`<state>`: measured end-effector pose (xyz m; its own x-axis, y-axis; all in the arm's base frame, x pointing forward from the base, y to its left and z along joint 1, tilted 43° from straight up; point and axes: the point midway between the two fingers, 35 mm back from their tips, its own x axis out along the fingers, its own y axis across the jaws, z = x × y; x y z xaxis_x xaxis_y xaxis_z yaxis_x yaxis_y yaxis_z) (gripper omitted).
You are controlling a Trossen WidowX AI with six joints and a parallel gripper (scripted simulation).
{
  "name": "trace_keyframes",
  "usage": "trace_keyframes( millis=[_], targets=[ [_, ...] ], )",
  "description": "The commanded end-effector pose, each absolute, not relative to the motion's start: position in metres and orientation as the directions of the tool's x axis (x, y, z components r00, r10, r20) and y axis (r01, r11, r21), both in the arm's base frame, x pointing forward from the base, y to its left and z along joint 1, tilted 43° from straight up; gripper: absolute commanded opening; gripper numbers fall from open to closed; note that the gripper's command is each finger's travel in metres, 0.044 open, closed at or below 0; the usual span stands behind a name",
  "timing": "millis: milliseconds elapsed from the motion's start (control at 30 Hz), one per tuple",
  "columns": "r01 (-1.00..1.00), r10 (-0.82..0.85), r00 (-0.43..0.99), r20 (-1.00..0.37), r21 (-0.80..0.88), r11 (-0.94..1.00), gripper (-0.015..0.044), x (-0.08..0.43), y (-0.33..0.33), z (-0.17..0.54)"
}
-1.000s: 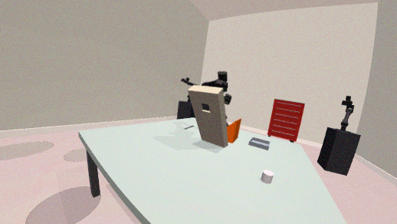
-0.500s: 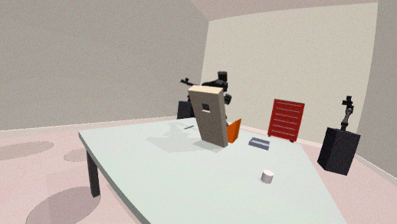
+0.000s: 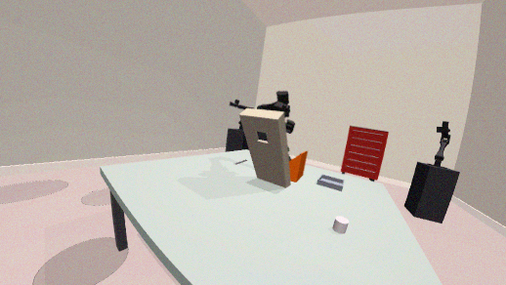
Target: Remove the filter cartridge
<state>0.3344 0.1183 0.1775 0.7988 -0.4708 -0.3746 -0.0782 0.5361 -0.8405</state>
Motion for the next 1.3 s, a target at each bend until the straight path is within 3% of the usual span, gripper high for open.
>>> trace_keyframes(
  millis=[0, 933, 1267],
  targets=[
    [-0.083, -0.474, 0.795, -0.378, -0.842, 0.533, 0.0101, 0.335, 0.116, 0.175],
    [-0.083, -0.474, 0.796, -0.378, -0.842, 0.533, 0.0101, 0.3417, 0.112, 0.172],
    [-0.08, -0.468, 0.804, -0.368, -0.846, 0.527, 0.0015, 0.3377, 0.117, 0.1753]
  ],
)
